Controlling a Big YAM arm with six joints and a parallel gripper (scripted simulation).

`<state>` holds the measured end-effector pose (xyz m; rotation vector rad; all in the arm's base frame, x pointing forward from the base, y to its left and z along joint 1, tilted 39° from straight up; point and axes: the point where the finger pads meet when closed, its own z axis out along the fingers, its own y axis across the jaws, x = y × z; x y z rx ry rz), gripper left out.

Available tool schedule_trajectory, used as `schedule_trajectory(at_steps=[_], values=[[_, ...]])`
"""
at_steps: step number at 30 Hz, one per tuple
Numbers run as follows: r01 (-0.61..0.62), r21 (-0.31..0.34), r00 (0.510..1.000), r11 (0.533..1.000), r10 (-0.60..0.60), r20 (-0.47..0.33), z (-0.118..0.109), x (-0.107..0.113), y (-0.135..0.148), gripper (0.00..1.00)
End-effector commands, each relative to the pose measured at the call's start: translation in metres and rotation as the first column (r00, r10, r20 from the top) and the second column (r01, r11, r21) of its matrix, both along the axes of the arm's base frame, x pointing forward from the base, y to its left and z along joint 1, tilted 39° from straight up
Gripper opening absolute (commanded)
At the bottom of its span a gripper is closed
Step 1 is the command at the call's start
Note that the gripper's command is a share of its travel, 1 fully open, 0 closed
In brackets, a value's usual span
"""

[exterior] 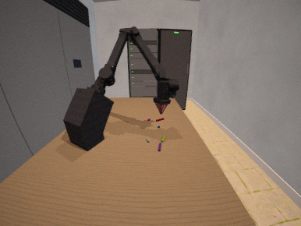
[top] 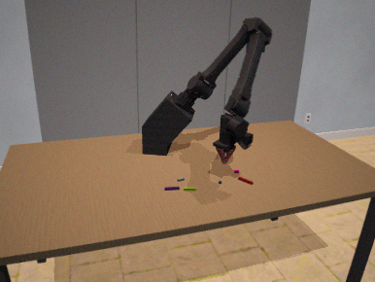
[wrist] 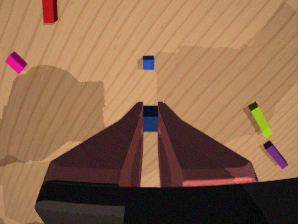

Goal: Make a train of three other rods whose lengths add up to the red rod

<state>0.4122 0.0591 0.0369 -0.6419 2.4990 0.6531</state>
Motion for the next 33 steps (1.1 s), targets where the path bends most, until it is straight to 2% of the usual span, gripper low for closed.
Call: schedule_trajectory(at_steps=[1,9,17,33], values=[[0.043,0.009,0.999,0.999,-0.043,-0.021,0.002,0.002,-0.003,0.05],[0.041,0.01,0.999,0.999,-0.041,-0.021,0.002,0.002,-0.003,0.05],[0.027,0.009,0.999,1.0,-0.027,-0.024,-0.014,0.004,0.01,0.05],[0.027,0.011,1.0,1.0,-0.027,-0.004,-0.052,0.032,0.042,0.05]])
